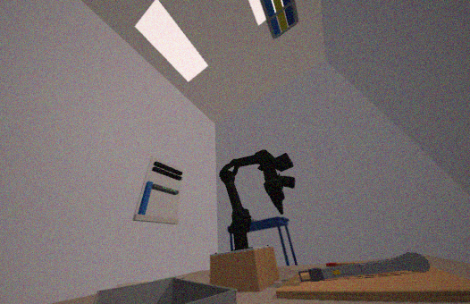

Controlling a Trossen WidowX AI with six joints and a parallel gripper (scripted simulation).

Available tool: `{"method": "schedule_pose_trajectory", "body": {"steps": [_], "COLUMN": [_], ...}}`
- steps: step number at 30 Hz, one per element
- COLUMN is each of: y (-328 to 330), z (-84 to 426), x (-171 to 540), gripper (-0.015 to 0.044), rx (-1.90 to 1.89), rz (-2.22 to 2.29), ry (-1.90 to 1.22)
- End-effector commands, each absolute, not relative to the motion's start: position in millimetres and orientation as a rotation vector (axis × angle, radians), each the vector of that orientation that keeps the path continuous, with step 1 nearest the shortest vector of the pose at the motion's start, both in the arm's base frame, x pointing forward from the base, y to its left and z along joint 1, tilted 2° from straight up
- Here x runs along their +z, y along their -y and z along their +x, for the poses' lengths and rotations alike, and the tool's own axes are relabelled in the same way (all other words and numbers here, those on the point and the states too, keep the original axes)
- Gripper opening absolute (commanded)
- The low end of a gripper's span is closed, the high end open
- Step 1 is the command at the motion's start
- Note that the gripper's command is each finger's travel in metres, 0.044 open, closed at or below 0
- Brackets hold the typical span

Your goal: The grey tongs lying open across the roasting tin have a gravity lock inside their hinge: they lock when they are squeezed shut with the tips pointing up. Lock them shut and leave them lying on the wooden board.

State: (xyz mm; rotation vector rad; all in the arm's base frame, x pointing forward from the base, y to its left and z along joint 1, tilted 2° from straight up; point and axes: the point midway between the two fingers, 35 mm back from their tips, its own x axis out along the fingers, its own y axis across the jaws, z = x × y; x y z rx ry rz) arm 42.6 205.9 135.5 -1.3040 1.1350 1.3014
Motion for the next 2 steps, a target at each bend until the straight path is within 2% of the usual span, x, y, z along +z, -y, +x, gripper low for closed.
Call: {"method": "schedule_pose_trajectory", "body": {"steps": [1,2], "y": [-205.5,-205.5], "z": [42.4,42.4], "x": [135.8,135.8], "gripper": [0.0440,0.0440], "rx": [1.300,1.300], "rz": [-1.304,-1.304], "ry": [-1.137,-1.137]}}
